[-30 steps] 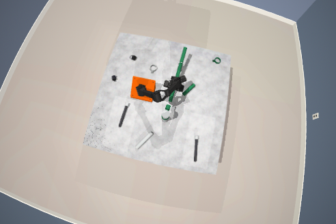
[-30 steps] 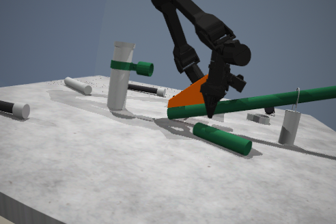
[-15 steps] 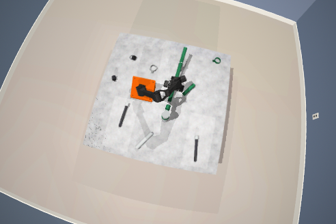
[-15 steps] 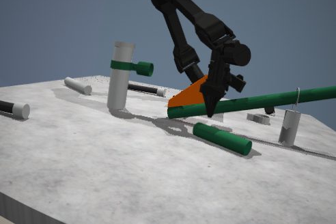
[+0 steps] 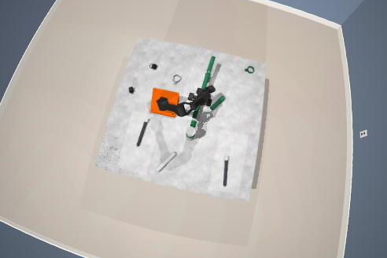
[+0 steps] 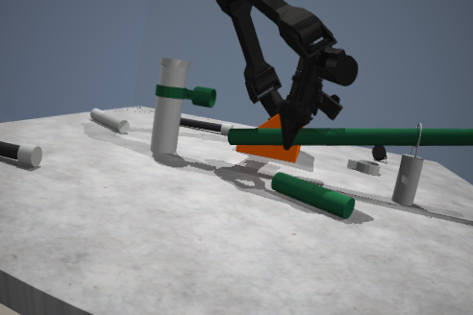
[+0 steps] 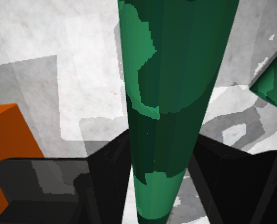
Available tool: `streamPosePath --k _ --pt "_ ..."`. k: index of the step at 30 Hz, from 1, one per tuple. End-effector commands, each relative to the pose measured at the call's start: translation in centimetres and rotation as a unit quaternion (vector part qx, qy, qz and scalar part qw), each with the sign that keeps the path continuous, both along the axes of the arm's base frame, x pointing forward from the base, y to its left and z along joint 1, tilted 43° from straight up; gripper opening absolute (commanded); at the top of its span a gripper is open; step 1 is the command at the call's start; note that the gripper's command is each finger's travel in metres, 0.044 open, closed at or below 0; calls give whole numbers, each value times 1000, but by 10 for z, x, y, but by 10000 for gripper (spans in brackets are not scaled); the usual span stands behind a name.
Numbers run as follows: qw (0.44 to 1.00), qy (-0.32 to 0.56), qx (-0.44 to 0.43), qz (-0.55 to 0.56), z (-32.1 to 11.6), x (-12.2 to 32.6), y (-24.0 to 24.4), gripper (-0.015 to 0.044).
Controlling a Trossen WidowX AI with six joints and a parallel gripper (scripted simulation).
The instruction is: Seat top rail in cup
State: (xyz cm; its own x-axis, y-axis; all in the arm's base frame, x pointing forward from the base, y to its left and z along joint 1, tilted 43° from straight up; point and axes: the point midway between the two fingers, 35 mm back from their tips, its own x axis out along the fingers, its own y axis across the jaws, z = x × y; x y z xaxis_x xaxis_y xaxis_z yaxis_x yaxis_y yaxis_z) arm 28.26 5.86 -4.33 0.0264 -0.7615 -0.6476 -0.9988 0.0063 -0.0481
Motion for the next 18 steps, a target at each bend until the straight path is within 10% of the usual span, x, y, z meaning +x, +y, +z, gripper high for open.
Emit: streamPosePath --k 1,18 --pt "1000 -4 -25 7 16 2 6 0" --pt "996 -2 -86 5 52 1 10 0"
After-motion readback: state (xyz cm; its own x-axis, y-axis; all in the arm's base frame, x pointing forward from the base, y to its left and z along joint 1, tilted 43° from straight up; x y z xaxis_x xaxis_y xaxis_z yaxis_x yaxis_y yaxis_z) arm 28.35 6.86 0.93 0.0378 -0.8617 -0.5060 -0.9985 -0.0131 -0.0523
